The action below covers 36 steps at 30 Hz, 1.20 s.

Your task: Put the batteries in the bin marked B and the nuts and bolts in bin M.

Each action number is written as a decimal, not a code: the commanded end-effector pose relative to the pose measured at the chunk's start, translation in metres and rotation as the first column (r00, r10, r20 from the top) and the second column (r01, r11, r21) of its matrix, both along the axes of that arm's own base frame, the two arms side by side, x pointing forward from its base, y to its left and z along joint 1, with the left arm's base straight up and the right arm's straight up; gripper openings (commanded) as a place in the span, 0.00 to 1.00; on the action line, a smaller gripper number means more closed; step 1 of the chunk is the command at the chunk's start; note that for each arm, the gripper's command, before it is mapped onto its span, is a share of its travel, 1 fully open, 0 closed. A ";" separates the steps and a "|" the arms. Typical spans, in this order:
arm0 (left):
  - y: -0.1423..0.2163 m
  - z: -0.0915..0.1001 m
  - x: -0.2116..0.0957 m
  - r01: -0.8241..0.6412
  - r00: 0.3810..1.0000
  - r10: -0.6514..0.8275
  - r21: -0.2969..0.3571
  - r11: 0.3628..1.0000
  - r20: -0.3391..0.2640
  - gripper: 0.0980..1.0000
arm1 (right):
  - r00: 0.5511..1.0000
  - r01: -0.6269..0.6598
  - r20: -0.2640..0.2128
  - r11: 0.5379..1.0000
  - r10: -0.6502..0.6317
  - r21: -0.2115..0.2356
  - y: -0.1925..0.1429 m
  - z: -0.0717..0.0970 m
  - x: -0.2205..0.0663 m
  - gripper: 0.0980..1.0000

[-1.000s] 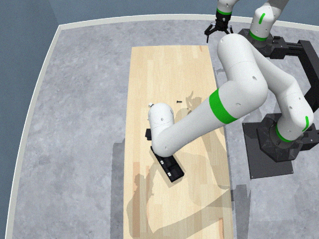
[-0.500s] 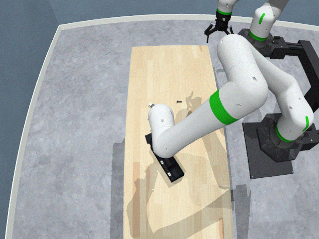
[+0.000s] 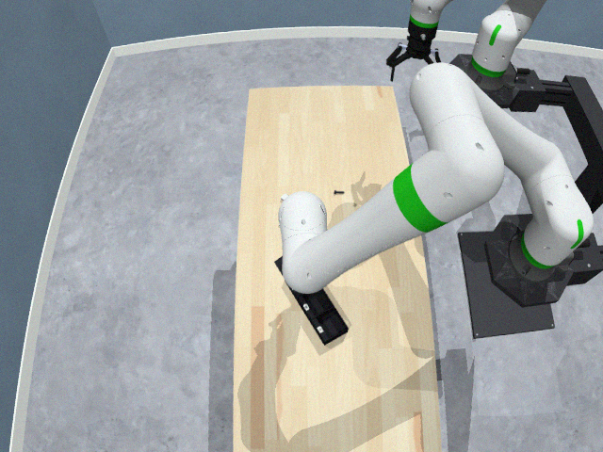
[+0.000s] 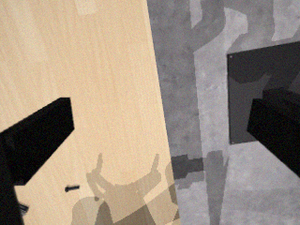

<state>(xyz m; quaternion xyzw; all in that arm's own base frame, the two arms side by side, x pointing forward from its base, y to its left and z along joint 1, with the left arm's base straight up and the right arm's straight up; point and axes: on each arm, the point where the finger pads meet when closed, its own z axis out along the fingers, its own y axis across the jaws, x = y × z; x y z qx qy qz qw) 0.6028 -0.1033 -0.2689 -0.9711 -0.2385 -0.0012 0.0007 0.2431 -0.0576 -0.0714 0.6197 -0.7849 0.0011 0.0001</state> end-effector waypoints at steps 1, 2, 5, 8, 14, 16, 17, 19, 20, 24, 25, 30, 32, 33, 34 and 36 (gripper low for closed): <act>0.000 0.001 0.001 0.000 1.000 0.000 0.000 1.000 0.002 0.06 | 1.000 0.000 0.001 1.000 0.000 0.000 0.000 0.000 0.000 1.00; 0.000 0.001 0.001 0.000 1.000 0.000 0.000 1.000 0.002 0.06 | 1.000 0.000 0.001 1.000 0.000 0.000 0.000 0.000 0.000 1.00; -0.001 0.001 0.001 0.000 1.000 0.000 0.000 1.000 0.001 0.06 | 1.000 0.000 0.001 1.000 0.000 0.000 0.000 0.000 0.000 1.00; -0.001 -0.003 0.001 0.000 1.000 0.000 0.000 1.000 0.001 0.06 | 1.000 0.000 0.001 1.000 0.000 0.000 0.000 0.000 0.000 1.00; -0.001 -0.011 0.001 0.000 1.000 0.000 0.000 1.000 0.001 0.06 | 1.000 0.000 0.001 1.000 0.000 0.000 0.000 0.000 0.000 1.00; -0.001 -0.015 0.001 0.000 1.000 0.000 0.000 1.000 0.001 0.06 | 1.000 0.000 0.001 1.000 0.000 0.000 0.000 0.000 0.000 1.00; -0.001 -0.017 0.001 0.000 1.000 0.000 0.000 1.000 0.001 0.06 | 1.000 0.000 0.001 1.000 0.000 0.000 0.000 0.000 0.000 1.00; -0.001 -0.021 0.001 0.000 1.000 0.000 0.000 1.000 0.001 0.06 | 1.000 0.000 0.001 1.000 0.000 0.000 0.000 0.000 0.000 1.00; -0.001 -0.023 0.001 0.000 1.000 0.000 0.000 1.000 0.001 0.06 | 1.000 0.000 0.001 1.000 0.000 0.000 0.000 0.000 0.000 1.00; -0.001 -0.031 0.001 0.000 1.000 0.000 0.000 1.000 0.001 0.06 | 1.000 0.000 0.001 1.000 0.000 0.000 0.000 0.000 0.000 1.00; -0.001 -0.033 0.001 0.000 1.000 0.000 0.000 1.000 0.001 0.06 | 1.000 0.000 0.001 1.000 0.000 0.000 0.000 0.000 0.000 1.00; 0.000 -0.041 0.001 0.000 1.000 0.000 0.000 1.000 0.001 0.06 | 1.000 0.000 0.001 1.000 0.000 0.000 0.000 0.000 0.000 1.00; 0.000 -0.043 0.001 0.000 1.000 0.000 0.000 1.000 0.001 0.06 | 1.000 0.000 0.001 1.000 0.000 0.000 0.000 0.000 0.000 1.00; 0.000 -0.045 0.001 0.000 1.000 0.000 0.000 1.000 0.001 0.06 | 1.000 0.000 0.001 1.000 0.000 0.000 0.000 0.000 0.000 1.00; 0.000 -0.047 0.001 0.000 1.000 0.000 0.000 1.000 0.001 0.06 | 1.000 0.000 0.001 1.000 0.000 0.000 0.000 0.000 0.000 1.00; -0.001 -0.048 0.001 0.000 1.000 0.000 0.000 1.000 0.001 0.06 | 1.000 0.000 0.001 1.000 0.000 0.000 0.000 0.000 0.000 1.00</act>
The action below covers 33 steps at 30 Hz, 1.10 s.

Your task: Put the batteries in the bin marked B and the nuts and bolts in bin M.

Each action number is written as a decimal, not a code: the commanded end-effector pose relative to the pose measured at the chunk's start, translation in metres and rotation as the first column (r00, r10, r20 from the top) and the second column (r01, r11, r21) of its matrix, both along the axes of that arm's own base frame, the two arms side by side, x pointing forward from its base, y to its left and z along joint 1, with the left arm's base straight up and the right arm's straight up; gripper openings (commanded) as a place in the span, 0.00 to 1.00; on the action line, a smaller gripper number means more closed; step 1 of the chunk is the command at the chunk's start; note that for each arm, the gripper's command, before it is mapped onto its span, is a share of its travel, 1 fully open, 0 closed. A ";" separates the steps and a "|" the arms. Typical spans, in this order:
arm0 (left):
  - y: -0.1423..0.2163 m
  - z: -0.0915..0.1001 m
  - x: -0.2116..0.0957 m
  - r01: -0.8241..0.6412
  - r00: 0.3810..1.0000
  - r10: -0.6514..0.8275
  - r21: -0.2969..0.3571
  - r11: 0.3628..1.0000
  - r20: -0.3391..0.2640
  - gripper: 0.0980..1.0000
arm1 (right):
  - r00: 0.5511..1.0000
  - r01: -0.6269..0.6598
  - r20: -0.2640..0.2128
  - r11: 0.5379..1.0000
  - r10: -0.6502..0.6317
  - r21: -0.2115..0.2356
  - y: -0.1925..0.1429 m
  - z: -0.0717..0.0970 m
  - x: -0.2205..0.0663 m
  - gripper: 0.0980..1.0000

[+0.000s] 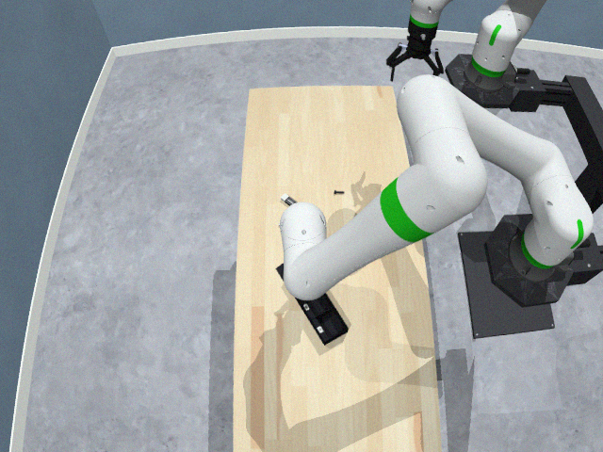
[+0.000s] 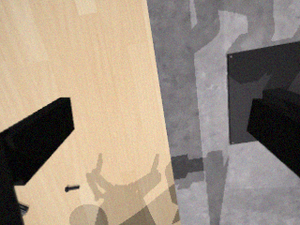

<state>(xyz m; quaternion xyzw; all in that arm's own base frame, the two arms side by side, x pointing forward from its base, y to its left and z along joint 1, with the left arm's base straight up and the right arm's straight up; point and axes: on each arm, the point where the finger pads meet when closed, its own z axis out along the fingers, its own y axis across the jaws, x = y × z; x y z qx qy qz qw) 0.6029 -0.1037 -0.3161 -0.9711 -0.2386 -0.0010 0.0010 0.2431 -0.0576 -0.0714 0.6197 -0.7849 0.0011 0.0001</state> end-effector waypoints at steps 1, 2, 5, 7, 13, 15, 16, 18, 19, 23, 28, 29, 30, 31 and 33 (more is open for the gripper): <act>0.000 -0.001 0.001 0.000 1.000 0.000 0.000 1.000 0.002 0.06 | 1.000 0.000 0.001 1.000 0.000 0.000 0.000 0.000 0.000 1.00; 0.000 -0.001 0.001 0.000 1.000 0.000 0.000 1.000 0.002 0.06 | 1.000 0.000 0.001 1.000 0.000 0.000 0.000 0.000 0.000 1.00; 0.000 -0.001 0.001 0.000 1.000 0.000 0.000 1.000 0.002 0.06 | 1.000 0.000 0.001 1.000 0.000 0.000 0.000 0.000 0.000 1.00; 0.000 -0.001 0.001 0.000 1.000 0.000 0.000 1.000 0.002 0.06 | 1.000 0.000 0.001 1.000 0.000 0.000 0.000 0.000 0.000 1.00; 0.000 -0.001 0.001 0.000 1.000 0.000 0.000 1.000 0.002 0.12 | 1.000 0.000 0.001 1.000 0.000 0.000 0.000 0.000 0.000 1.00; 0.000 -0.001 0.001 0.000 1.000 0.000 0.000 1.000 0.002 0.12 | 1.000 0.000 0.001 1.000 0.000 0.000 0.000 0.000 0.000 1.00; 0.000 -0.001 0.001 0.000 1.000 0.000 0.000 1.000 0.002 0.12 | 1.000 0.000 0.001 1.000 0.000 0.000 0.000 0.000 0.000 1.00; 0.000 -0.001 0.001 0.000 1.000 0.000 0.000 1.000 0.002 0.12 | 1.000 0.000 0.001 1.000 0.000 0.000 0.000 0.000 0.000 1.00; 0.000 -0.001 0.001 0.000 1.000 0.000 0.000 1.000 0.002 0.12 | 1.000 0.000 0.001 1.000 0.000 0.000 0.000 0.000 0.000 1.00; 0.000 -0.001 0.001 0.000 1.000 0.000 0.000 1.000 0.002 0.12 | 1.000 0.000 0.001 1.000 0.000 0.000 0.000 0.000 0.000 1.00; 0.000 -0.001 0.001 0.000 1.000 0.000 0.000 1.000 0.002 0.12 | 1.000 0.000 0.001 1.000 0.000 0.000 0.000 0.000 0.000 1.00; 0.000 -0.001 0.001 0.000 1.000 0.000 0.000 1.000 0.002 0.12 | 1.000 0.000 0.001 1.000 0.000 0.000 0.000 0.000 0.000 1.00; 0.000 -0.001 0.001 0.000 1.000 0.000 0.000 1.000 0.002 0.12 | 1.000 0.000 0.001 1.000 0.000 0.000 0.000 0.000 0.000 1.00; 0.000 0.000 0.001 0.000 1.000 0.000 0.000 1.000 0.002 0.12 | 1.000 0.000 0.001 1.000 0.000 0.000 0.000 0.000 0.000 1.00; 0.000 0.003 0.001 0.000 1.000 0.000 0.000 1.000 0.002 0.12 | 1.000 0.000 0.001 1.000 0.000 0.000 0.000 0.000 0.000 1.00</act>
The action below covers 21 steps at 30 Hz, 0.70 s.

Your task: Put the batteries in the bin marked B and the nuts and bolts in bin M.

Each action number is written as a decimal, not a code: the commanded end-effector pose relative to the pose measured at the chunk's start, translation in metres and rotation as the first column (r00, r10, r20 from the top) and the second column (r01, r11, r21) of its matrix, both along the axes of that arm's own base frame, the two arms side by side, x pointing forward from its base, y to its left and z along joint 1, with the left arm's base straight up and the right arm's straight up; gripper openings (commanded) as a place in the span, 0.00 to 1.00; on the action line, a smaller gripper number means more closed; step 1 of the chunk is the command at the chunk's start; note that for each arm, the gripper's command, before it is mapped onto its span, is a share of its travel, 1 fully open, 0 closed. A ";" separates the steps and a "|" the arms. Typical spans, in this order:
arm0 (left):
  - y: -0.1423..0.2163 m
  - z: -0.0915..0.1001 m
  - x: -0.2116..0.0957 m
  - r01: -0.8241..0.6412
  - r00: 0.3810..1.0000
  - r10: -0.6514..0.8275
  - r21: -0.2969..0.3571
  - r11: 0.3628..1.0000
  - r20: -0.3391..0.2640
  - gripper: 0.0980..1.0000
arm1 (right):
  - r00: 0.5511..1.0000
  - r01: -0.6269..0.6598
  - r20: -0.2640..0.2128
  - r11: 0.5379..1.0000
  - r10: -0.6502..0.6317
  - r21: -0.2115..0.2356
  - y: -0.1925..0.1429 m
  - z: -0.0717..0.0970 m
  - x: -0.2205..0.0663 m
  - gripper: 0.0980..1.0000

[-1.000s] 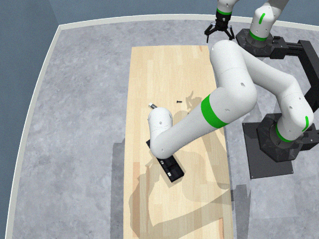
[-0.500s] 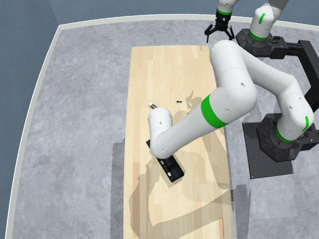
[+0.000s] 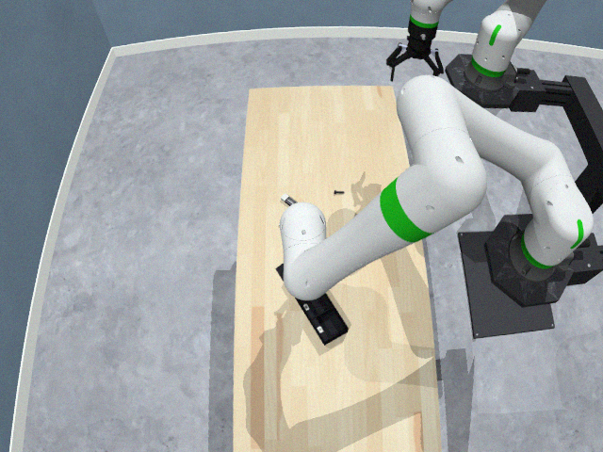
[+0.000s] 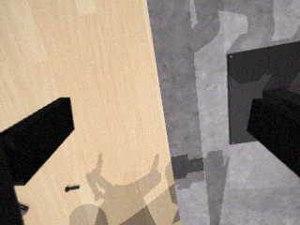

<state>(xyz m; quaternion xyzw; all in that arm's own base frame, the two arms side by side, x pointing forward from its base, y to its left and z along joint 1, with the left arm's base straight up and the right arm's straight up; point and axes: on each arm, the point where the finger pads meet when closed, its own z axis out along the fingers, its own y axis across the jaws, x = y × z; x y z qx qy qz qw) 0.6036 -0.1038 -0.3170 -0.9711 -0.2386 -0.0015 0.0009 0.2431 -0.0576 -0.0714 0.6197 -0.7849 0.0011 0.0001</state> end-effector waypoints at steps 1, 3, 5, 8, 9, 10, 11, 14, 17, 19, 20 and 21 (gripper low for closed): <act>0.000 0.005 0.001 0.000 1.000 0.000 0.000 1.000 0.001 0.12 | 1.000 0.000 0.001 1.000 0.000 0.000 0.000 0.000 0.000 1.00; 0.000 0.008 0.001 0.000 1.000 0.000 0.000 1.000 0.001 0.12 | 1.000 0.000 0.001 1.000 0.000 0.000 0.000 0.000 0.000 1.00; 0.000 0.010 0.001 0.000 1.000 0.000 0.000 1.000 0.001 0.12 | 1.000 0.000 0.001 1.000 0.000 0.000 0.000 0.000 0.000 1.00; 0.000 0.014 0.001 0.000 1.000 0.000 0.000 1.000 0.001 0.12 | 1.000 0.000 0.001 1.000 0.000 0.000 0.000 0.000 0.000 1.00; 0.000 0.016 0.000 0.000 1.000 0.000 0.000 1.000 0.001 0.12 | 1.000 0.000 0.001 1.000 0.000 0.000 0.000 0.000 0.000 1.00; 0.000 0.017 0.000 0.000 1.000 0.000 0.000 1.000 0.001 0.12 | 1.000 0.000 0.001 1.000 0.000 0.000 0.000 0.000 0.000 1.00; 0.000 0.018 0.000 0.000 1.000 0.000 0.000 1.000 0.001 0.12 | 1.000 0.000 0.001 1.000 0.000 0.000 0.000 0.000 0.000 1.00; 0.000 0.020 0.000 0.000 1.000 0.000 0.000 1.000 0.001 0.12 | 1.000 0.000 0.001 1.000 0.000 0.000 0.000 0.000 0.000 1.00; 0.000 0.024 0.000 0.000 1.000 0.000 0.000 1.000 0.001 0.12 | 1.000 0.000 0.001 1.000 0.000 0.000 0.000 0.000 0.000 1.00; 0.000 0.026 0.000 0.000 1.000 0.000 0.000 1.000 0.001 0.12 | 1.000 0.000 0.001 1.000 0.000 0.000 0.000 0.000 0.000 1.00; 0.000 0.028 0.000 0.000 1.000 0.000 0.000 1.000 0.001 0.12 | 1.000 0.000 0.001 1.000 0.000 0.000 0.000 0.000 0.000 1.00; 0.000 0.033 0.000 0.000 1.000 0.000 0.000 1.000 0.001 0.12 | 1.000 0.000 0.001 1.000 0.000 0.000 0.000 0.000 0.000 1.00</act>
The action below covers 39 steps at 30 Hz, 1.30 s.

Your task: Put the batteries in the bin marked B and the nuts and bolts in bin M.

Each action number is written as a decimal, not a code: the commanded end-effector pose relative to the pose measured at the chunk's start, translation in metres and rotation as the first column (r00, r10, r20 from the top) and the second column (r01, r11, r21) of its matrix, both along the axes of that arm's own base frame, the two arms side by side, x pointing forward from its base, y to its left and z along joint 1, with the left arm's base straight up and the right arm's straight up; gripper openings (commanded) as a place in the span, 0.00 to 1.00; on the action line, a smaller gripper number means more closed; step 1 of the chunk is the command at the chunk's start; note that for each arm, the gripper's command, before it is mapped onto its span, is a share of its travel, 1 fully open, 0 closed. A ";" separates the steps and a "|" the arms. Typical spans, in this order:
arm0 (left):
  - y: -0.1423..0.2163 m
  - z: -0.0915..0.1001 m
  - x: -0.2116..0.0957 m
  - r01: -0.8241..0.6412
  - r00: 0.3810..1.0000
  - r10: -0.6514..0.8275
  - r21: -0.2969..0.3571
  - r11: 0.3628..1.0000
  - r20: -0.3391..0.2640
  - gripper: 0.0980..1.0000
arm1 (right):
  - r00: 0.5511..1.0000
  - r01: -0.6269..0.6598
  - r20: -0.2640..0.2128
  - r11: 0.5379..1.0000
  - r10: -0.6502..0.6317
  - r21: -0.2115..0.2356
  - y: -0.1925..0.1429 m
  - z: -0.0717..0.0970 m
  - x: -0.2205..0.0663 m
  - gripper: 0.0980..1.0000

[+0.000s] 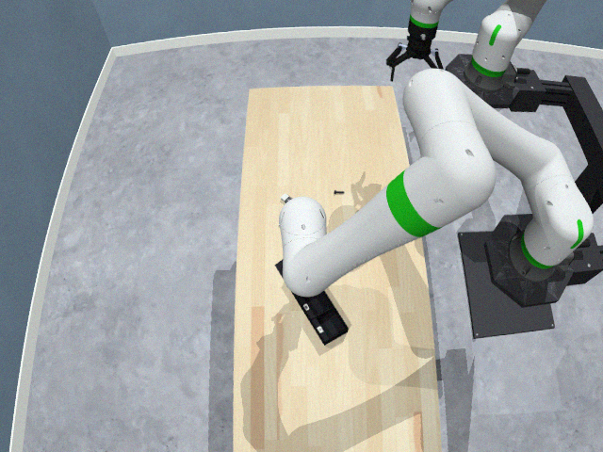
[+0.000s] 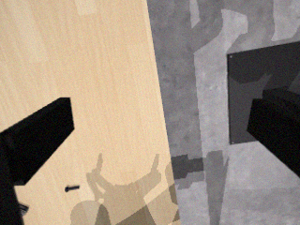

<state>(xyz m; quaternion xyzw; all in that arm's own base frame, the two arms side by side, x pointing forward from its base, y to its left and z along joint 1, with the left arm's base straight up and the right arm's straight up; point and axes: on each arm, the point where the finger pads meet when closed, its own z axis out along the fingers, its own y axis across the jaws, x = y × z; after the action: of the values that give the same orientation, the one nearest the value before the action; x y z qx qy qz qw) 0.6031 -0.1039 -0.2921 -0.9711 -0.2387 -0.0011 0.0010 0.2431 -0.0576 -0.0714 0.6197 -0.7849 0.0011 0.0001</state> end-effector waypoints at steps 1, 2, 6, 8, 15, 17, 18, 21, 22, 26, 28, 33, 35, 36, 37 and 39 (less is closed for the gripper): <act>0.000 0.013 0.001 0.000 1.000 0.000 0.000 1.000 0.002 0.12 | 1.000 0.000 0.001 1.000 0.000 0.000 0.000 0.000 0.000 1.00; 0.000 0.018 0.001 0.000 1.000 0.000 0.000 1.000 0.002 0.12 | 1.000 0.000 0.001 1.000 0.000 0.000 0.000 0.000 0.000 1.00; 0.000 0.024 0.001 0.000 1.000 0.000 0.000 1.000 0.002 0.12 | 1.000 0.000 0.001 1.000 0.000 0.000 0.000 0.000 0.000 1.00; 0.000 0.024 0.001 0.000 1.000 0.000 0.000 1.000 0.002 0.12 | 1.000 0.000 0.001 1.000 0.000 0.000 0.000 0.000 0.000 1.00; -0.023 0.024 -0.008 0.149 0.989 -0.149 0.000 0.989 0.001 0.18 | 1.000 0.000 0.001 1.000 0.000 0.000 0.000 0.000 0.000 1.00; -0.039 0.025 -0.014 0.210 0.978 -0.210 0.001 0.978 0.001 0.18 | 1.000 0.000 0.001 1.000 0.000 0.000 0.000 0.000 0.000 1.00; -0.047 0.025 -0.017 0.244 0.970 -0.244 0.001 0.970 0.001 0.18 | 1.000 0.000 0.001 1.000 0.000 0.000 0.000 0.000 0.000 1.00; -0.070 0.025 -0.026 0.348 0.938 -0.348 0.003 0.938 0.000 0.18 | 1.000 0.000 0.001 1.000 0.000 0.000 0.000 0.000 0.000 1.00; -0.078 0.025 -0.029 0.381 0.925 -0.381 0.003 0.925 -0.001 0.18 | 1.000 0.000 0.001 1.000 0.000 0.000 0.000 0.000 0.000 1.00; -0.094 0.025 -0.034 0.446 0.895 -0.446 0.003 0.895 -0.001 0.18 | 1.000 0.000 0.001 1.000 0.000 0.000 0.000 0.000 0.000 1.00; -0.109 0.025 -0.040 0.501 0.865 -0.501 0.001 0.865 0.000 0.18 | 1.000 0.000 0.001 1.000 0.000 0.000 0.000 0.000 0.000 1.00; -0.148 0.026 -0.055 0.501 0.865 -0.501 0.001 0.865 0.000 0.18 | 1.000 0.000 0.001 1.000 0.000 0.000 0.000 0.000 0.000 1.00; -0.164 0.026 -0.061 0.501 0.865 -0.501 0.001 0.865 0.000 0.18 | 1.000 0.000 0.001 1.000 0.000 0.000 0.000 0.000 0.000 1.00; -0.172 0.026 -0.064 0.501 0.865 -0.501 0.001 0.865 0.000 0.18 | 1.000 0.000 0.001 1.000 0.000 0.000 0.000 0.000 0.000 1.00; -0.180 0.026 -0.067 0.501 0.865 -0.501 0.001 0.865 0.000 0.18 | 1.000 0.000 0.001 1.000 0.000 0.000 0.000 0.000 0.000 1.00; -0.195 0.027 -0.073 0.501 0.865 -0.501 0.001 0.865 0.000 0.18 | 1.000 0.000 0.001 1.000 0.000 0.000 0.000 0.000 0.000 1.00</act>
<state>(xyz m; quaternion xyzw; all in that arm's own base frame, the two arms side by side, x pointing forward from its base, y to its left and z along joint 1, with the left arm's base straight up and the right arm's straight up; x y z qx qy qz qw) 0.5384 -0.2723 -0.2667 -0.9998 0.0221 -0.0008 0.0001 0.2431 -0.0576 -0.0714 0.6197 -0.7849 0.0011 0.0001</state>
